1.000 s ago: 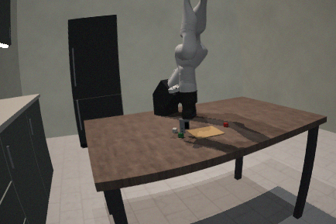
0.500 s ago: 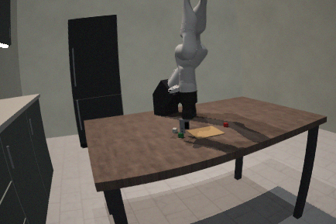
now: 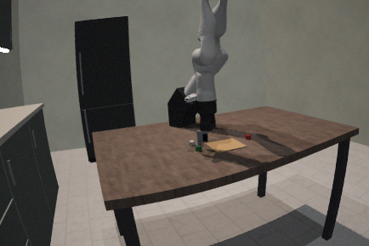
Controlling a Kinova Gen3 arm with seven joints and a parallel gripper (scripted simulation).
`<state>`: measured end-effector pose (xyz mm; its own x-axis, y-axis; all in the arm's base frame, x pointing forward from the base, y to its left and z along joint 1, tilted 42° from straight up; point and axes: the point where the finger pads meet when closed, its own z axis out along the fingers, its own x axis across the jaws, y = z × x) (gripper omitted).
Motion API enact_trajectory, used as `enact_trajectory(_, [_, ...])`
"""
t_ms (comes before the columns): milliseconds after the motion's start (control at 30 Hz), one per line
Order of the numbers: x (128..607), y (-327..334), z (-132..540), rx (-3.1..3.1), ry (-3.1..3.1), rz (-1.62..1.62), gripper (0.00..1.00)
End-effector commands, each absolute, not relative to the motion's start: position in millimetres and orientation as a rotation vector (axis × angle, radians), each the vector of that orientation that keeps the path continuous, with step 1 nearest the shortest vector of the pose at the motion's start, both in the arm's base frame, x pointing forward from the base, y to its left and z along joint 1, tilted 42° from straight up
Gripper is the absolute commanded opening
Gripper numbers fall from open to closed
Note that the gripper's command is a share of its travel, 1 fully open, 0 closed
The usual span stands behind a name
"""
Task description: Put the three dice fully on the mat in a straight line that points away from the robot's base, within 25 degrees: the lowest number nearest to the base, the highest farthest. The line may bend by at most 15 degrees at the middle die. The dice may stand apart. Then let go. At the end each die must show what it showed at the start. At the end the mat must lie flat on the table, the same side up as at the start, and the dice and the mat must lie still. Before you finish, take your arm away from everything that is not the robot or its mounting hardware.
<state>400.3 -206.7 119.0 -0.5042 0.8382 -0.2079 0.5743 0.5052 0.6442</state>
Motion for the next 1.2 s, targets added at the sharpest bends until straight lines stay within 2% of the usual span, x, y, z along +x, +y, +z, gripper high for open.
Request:
enact_trajectory(0, [400.6, -205.3, 118.2, 1.155, 2.249, 0.695, 1.0])
enact_trajectory(333, [396.5, -205.9, 113.7, 1.161, 2.249, 0.687, 1.0])
enact_trajectory(1167, [338.6, -184.3, 69.9, 1.161, 2.248, 0.688, 1.0])
